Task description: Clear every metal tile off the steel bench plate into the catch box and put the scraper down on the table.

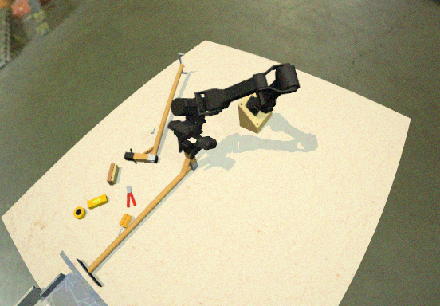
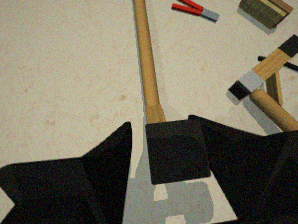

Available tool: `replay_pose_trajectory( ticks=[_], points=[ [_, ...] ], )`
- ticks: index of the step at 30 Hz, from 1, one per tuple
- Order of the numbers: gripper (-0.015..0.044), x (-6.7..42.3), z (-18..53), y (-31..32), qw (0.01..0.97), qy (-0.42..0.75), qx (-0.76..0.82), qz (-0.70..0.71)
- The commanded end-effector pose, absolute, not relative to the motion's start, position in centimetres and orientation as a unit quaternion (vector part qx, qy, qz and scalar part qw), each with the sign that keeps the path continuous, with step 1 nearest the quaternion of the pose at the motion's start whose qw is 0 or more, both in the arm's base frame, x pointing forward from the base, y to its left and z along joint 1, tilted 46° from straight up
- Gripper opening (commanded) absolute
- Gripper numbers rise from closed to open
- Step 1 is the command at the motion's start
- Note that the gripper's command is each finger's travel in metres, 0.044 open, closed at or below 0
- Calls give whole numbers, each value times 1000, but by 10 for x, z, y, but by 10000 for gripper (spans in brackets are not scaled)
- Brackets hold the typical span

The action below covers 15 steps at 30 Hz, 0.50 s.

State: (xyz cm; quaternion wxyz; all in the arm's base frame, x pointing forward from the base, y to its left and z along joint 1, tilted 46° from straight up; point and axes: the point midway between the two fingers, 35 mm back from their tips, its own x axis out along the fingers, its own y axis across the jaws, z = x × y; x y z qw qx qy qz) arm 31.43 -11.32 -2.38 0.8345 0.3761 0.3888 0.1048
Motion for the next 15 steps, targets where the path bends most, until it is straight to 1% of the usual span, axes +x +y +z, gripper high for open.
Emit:
replay_pose_trajectory(
  ticks=[1, 5, 15],
  points=[
    [341, 314, -24, -114, 835, 389, 376, 104],
    [440, 309, -20, -119, 834, 390, 375, 104],
    [440, 292, -6, -131, 834, 392, 374, 103]
  ],
)
